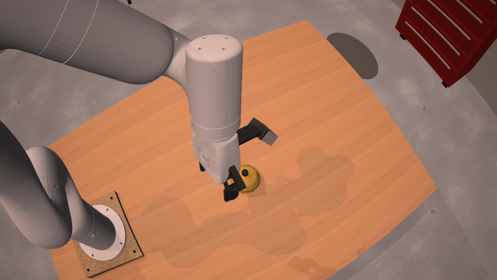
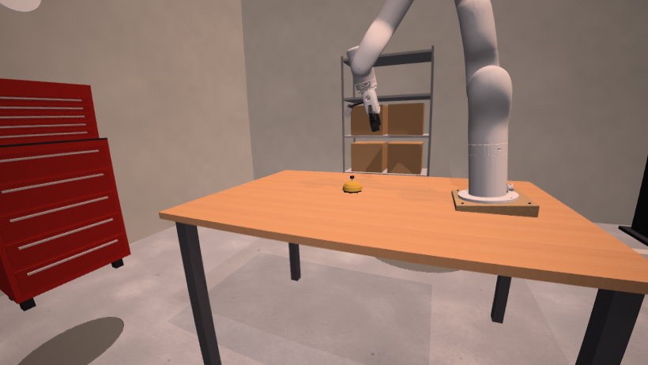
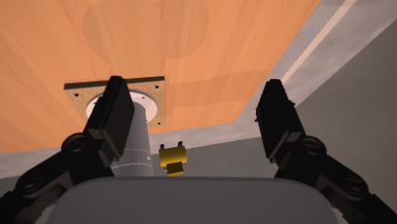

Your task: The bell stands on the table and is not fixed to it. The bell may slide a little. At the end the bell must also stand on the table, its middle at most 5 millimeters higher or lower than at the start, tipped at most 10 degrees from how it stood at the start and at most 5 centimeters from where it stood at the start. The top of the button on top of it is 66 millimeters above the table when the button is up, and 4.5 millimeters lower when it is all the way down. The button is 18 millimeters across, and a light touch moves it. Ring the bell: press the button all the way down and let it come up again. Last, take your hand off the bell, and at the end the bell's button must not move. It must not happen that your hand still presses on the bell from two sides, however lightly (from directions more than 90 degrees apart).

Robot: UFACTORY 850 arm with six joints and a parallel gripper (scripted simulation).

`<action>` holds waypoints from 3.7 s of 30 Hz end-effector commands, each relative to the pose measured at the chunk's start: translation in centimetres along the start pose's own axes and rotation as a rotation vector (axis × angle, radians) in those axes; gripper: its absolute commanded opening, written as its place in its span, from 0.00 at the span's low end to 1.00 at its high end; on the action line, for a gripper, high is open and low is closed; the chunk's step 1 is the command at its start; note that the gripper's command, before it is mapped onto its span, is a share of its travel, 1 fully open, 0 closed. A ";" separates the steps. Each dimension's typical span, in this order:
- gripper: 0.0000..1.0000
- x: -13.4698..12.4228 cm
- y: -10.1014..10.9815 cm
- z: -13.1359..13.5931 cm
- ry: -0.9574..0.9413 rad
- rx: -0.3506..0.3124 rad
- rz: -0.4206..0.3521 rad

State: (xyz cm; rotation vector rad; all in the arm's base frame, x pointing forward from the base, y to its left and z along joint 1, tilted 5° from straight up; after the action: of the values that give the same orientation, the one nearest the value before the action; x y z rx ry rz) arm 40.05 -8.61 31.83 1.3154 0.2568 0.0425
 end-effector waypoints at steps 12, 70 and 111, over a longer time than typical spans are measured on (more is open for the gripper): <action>1.00 8.8 -6.1 -4.3 -0.023 0.173 0.181; 0.00 11.4 -8.1 -5.3 -0.048 0.203 0.239; 0.00 12.4 -12.0 -6.0 -0.047 0.204 0.237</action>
State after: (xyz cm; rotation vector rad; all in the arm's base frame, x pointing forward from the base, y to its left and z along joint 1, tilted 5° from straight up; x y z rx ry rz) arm 49.29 -3.79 17.50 1.5437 0.0657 0.1881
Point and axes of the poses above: the point where the finger pads meet when closed, its own y axis back along the fingers, its own z axis across the jaws, x = y × z, the point moved 4 cm from there along y, back along the fingers, and after that the axes turned 6 degrees about y, right-handed, at the moved point
